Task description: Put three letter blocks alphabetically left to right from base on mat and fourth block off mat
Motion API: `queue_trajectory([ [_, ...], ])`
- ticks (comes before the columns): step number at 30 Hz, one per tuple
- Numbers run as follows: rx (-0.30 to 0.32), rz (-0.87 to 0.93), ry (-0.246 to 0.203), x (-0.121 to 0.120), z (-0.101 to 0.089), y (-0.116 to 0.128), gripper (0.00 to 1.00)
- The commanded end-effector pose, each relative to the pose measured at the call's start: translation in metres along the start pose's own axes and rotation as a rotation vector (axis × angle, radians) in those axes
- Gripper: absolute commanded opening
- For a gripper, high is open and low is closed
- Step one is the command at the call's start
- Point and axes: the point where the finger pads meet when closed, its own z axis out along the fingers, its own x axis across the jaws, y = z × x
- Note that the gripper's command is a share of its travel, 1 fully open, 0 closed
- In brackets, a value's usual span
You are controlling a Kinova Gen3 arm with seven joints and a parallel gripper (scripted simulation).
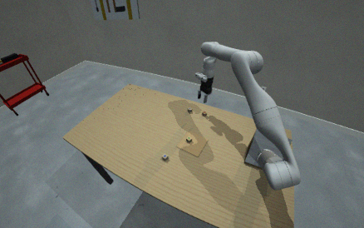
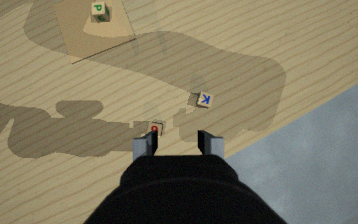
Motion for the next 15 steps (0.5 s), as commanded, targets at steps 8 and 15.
queue_trajectory([
  [8, -0.009, 0.213, -0.009, 0.041, -0.025, -0.045, 1.0],
  [15, -0.01, 0.282, -0.009, 0.051, -0.033, -0.062, 1.0],
])
